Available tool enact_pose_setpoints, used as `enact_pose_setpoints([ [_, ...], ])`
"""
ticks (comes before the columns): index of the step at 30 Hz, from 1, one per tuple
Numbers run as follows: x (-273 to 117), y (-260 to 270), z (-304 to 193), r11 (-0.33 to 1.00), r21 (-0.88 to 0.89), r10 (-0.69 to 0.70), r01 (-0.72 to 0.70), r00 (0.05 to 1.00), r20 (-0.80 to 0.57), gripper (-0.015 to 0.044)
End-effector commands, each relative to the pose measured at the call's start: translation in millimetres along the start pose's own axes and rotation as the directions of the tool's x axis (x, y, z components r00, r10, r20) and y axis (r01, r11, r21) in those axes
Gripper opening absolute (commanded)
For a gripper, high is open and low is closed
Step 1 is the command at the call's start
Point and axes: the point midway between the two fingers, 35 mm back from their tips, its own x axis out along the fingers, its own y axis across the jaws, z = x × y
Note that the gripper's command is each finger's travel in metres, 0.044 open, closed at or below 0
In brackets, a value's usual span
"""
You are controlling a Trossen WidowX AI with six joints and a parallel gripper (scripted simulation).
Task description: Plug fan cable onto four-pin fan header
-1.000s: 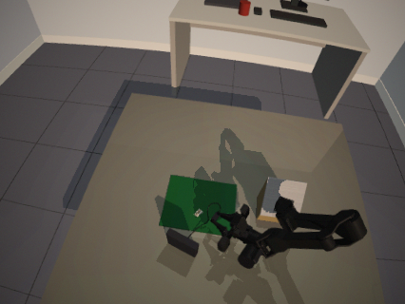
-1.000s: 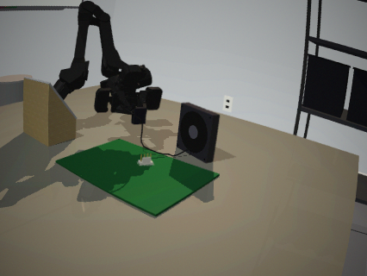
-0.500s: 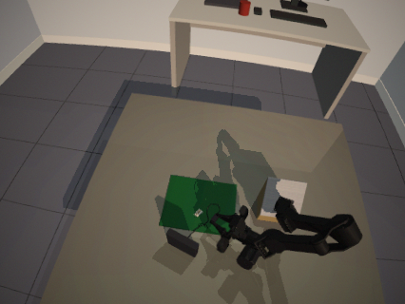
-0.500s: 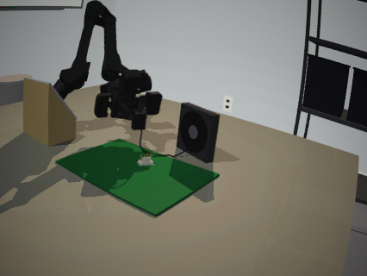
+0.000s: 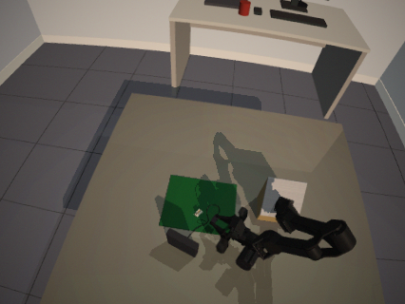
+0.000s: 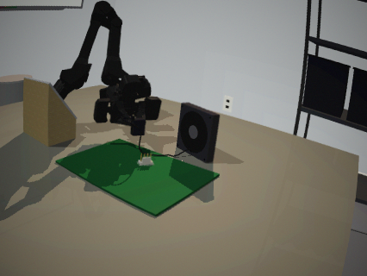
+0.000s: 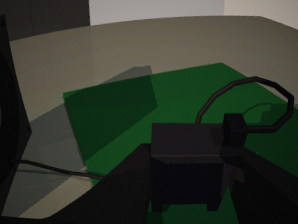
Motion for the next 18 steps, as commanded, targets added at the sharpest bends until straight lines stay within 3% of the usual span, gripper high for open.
enact_pose_setpoints([
  [1, 1, 0, -3, 1.0, 0.004, -0.001, 0.001, 1.0, 0.006, 0.0],
  [18, 4, 0, -19, 1.0, 0.004, -0.002, 0.002, 1.0, 0.005, 0.0],
])
